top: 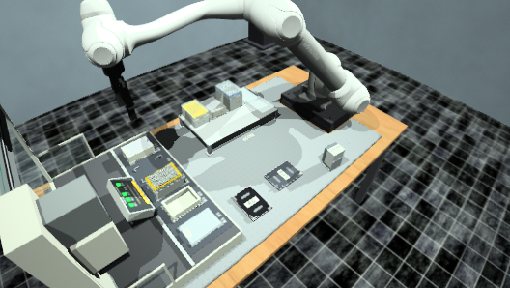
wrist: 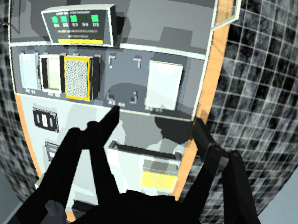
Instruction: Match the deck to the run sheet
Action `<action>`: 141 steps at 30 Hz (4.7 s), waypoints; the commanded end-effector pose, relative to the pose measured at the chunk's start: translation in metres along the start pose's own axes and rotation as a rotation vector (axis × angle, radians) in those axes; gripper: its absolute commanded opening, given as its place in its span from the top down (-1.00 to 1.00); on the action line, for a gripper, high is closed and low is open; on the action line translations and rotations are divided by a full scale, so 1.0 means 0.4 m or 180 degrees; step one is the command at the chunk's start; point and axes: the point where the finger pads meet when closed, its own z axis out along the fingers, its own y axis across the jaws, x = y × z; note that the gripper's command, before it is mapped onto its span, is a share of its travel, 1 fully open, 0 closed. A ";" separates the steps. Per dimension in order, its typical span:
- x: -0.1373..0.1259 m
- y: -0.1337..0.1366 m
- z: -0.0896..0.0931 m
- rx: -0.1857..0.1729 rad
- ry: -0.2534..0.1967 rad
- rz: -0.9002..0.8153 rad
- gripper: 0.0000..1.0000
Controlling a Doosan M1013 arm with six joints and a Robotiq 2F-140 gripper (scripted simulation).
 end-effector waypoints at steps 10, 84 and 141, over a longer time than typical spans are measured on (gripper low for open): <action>0.017 0.024 0.053 0.0000 0.0004 0.0000 -0.59; 0.017 0.024 0.340 0.0000 0.0004 0.0000 -0.59; 0.017 -0.286 0.340 0.0001 0.0004 -0.0001 -0.59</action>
